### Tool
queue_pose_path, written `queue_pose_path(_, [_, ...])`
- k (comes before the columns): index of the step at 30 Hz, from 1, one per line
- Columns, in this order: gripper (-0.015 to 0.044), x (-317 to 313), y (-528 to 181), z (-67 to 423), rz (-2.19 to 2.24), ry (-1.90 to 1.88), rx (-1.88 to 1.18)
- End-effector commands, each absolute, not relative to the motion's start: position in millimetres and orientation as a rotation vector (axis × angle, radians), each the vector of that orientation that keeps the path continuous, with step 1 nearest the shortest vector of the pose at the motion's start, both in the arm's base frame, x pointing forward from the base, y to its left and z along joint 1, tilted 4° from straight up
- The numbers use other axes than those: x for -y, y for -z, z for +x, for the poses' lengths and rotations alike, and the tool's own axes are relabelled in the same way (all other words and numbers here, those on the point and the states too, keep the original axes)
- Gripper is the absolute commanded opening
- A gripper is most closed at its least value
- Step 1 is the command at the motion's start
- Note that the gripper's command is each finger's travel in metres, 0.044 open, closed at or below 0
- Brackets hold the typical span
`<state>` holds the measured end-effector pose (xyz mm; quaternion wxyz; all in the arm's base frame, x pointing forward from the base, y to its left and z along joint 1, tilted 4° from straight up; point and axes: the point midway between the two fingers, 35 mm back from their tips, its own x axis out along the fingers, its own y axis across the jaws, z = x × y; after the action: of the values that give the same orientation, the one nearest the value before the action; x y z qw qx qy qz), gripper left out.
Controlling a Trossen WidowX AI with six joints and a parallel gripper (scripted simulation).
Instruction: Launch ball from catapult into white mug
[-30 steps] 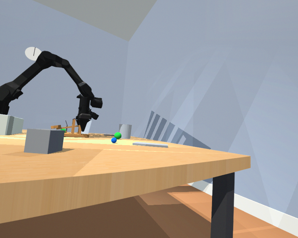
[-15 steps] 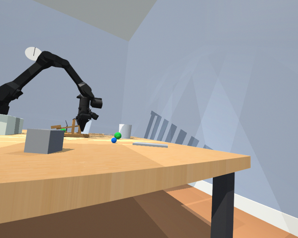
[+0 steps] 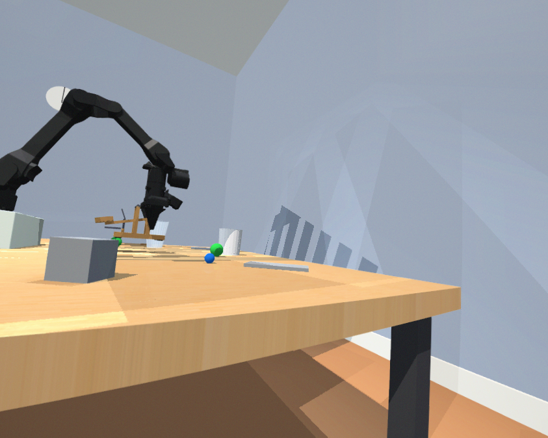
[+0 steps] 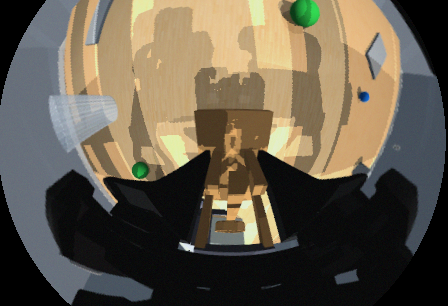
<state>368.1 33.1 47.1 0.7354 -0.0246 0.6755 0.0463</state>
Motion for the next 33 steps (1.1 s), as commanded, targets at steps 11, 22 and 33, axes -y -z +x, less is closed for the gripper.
queue_pose_path(11, [0.0,-33.2,-38.8,370.5,-0.053,-0.102,-1.48])
queue_pose_path(22, [0.0,-33.8,-20.8,370.9,-0.053,-0.102,-1.482])
queue_pose_path(33, [0.0,-34.2,-2.9,370.2,-0.052,-0.101,-1.483])
